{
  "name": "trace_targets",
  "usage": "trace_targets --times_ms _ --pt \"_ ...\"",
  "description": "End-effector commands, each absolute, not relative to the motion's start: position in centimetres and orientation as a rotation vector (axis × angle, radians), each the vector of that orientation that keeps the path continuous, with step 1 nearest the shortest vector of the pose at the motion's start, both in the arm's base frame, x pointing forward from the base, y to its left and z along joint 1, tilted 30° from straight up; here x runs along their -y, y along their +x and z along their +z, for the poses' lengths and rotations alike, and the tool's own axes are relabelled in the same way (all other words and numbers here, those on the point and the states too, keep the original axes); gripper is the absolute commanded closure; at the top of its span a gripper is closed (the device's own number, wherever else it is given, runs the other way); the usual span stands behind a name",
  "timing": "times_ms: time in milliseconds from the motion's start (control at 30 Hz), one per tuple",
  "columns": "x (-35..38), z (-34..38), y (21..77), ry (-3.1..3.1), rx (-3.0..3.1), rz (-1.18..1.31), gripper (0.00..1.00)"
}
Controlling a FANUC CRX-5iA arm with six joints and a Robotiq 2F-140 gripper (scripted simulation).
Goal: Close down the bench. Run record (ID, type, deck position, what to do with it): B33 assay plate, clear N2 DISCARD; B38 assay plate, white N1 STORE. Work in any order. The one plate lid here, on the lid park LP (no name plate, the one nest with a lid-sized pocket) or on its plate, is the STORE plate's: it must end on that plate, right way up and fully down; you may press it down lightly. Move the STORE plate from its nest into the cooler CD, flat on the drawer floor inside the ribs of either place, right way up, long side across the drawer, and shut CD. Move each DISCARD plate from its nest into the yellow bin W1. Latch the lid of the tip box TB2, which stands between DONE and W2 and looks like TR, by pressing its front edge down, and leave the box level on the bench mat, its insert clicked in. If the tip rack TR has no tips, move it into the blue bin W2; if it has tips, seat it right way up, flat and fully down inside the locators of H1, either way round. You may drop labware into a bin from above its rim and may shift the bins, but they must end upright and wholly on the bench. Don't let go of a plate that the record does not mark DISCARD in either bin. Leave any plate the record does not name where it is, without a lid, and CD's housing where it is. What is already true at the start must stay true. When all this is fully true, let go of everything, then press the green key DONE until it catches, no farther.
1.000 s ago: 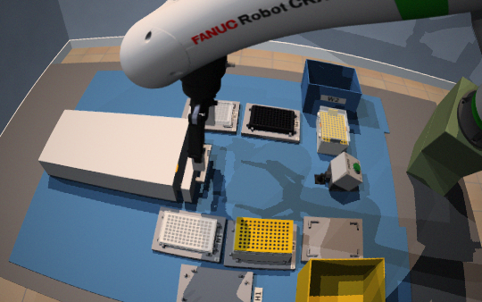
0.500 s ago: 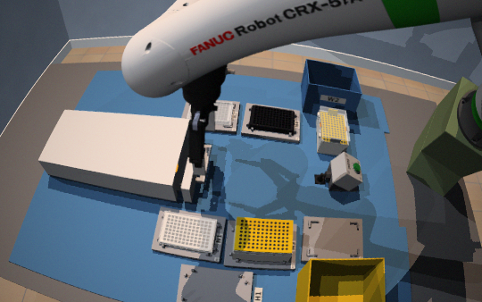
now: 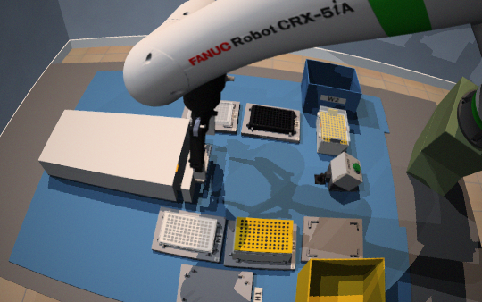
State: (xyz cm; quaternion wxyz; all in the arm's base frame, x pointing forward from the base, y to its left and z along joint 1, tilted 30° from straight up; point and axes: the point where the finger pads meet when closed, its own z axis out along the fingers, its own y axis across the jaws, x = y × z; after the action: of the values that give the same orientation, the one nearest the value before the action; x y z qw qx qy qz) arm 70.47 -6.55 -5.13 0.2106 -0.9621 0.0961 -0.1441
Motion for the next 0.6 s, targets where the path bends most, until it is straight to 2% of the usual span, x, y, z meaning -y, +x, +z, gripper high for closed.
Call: trace_targets --times_ms 0,567 --pt "6.4 -5.5 70.6 -2.674 -0.267 -0.401 0.13" --pt "5.6 -7.2 71.3 -2.674 -0.267 -0.401 0.13"
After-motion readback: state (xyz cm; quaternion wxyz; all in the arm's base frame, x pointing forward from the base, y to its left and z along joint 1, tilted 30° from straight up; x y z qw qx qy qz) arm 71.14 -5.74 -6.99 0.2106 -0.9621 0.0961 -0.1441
